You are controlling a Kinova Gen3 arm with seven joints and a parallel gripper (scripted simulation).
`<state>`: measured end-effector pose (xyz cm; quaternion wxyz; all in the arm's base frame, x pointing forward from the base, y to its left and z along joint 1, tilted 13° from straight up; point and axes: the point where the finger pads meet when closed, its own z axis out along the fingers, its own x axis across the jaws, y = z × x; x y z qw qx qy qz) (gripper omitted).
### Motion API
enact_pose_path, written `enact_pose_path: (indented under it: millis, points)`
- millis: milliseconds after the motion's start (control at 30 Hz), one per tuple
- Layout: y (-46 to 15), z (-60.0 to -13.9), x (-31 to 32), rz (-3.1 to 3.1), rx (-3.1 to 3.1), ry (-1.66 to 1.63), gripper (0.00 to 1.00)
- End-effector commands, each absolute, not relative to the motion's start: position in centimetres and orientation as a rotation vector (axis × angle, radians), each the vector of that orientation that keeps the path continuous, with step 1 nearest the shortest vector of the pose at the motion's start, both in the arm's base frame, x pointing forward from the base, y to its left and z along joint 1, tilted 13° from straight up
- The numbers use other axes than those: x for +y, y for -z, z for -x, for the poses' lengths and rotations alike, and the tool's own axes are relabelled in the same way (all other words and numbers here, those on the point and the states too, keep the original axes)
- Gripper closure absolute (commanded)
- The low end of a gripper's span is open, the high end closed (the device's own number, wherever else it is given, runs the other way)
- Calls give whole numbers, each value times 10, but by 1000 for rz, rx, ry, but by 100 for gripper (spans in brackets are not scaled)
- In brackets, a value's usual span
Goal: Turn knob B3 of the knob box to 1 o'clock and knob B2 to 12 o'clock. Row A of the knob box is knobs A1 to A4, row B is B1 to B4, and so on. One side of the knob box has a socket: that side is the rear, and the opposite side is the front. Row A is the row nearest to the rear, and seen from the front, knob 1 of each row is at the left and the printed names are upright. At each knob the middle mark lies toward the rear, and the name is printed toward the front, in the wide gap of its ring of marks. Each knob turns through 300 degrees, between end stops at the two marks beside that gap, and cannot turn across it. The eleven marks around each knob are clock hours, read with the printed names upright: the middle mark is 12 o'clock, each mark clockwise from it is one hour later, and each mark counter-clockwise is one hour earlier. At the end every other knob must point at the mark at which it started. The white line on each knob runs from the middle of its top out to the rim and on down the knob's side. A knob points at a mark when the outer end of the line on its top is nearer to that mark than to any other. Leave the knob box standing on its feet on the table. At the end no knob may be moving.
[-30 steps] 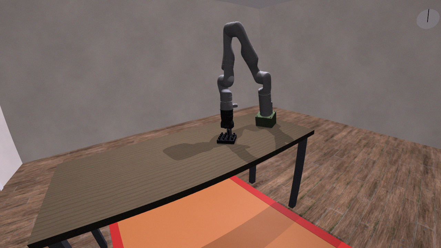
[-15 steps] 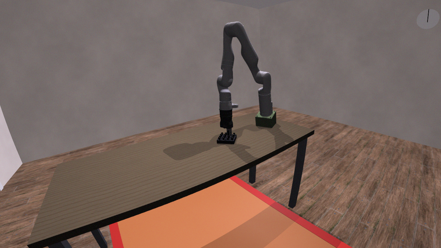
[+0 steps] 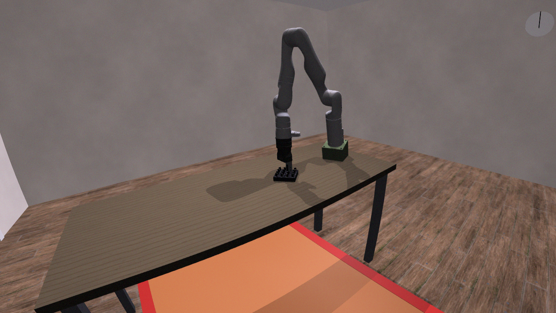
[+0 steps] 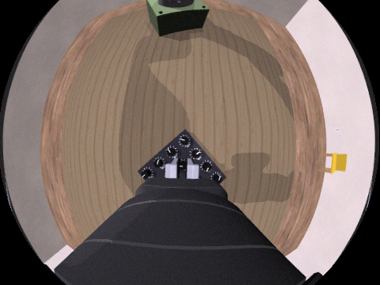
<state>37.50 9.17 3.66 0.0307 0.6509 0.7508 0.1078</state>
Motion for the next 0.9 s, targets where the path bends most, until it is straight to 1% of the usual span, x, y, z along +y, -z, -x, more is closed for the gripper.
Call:
enact_pose_path:
  millis: [0,867]
  points:
    - [-37,-375,92,-2032,2292,-334,70]
    - [-37,-375,92,-2567,1764,-352,70]
